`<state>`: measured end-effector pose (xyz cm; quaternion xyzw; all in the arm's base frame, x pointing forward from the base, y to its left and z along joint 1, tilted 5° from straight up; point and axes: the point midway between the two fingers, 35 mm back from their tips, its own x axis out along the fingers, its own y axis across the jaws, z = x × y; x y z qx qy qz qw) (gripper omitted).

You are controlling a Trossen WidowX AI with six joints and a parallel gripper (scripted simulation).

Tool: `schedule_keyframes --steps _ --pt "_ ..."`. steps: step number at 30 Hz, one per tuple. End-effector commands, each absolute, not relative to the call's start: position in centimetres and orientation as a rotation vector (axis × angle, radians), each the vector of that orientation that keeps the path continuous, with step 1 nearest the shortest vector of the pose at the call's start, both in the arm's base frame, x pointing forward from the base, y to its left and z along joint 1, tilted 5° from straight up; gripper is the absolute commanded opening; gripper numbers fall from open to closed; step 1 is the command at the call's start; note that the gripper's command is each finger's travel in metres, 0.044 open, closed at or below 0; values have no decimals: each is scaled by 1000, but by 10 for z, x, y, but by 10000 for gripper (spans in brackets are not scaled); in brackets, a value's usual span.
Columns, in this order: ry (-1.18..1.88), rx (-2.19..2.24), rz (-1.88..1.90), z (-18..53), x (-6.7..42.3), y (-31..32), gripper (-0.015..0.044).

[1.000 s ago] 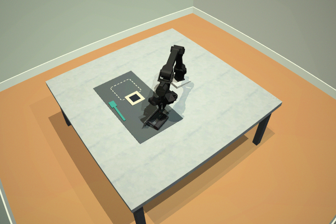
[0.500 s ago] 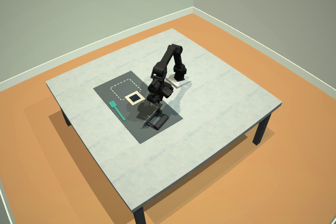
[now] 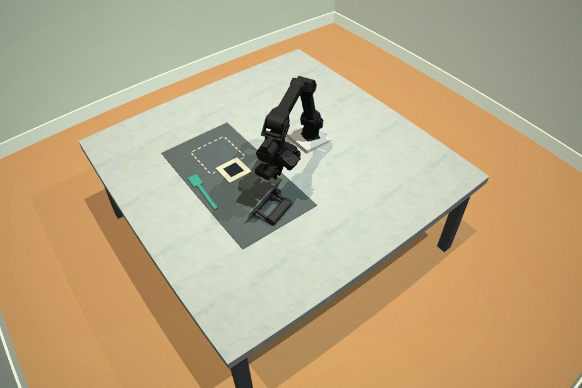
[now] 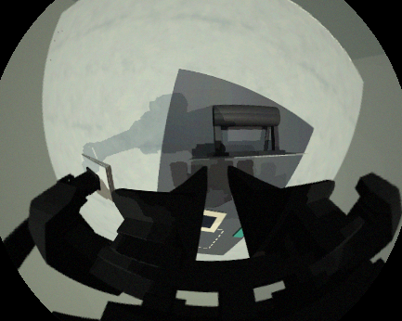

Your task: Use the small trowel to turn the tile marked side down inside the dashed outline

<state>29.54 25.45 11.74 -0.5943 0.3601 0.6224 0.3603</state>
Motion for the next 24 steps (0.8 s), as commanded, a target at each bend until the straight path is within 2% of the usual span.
schedule_keyframes --steps 1,24 --pt "937 -1533 1615 109 292 255 100" --pt "941 -1539 1631 82 290 251 100"
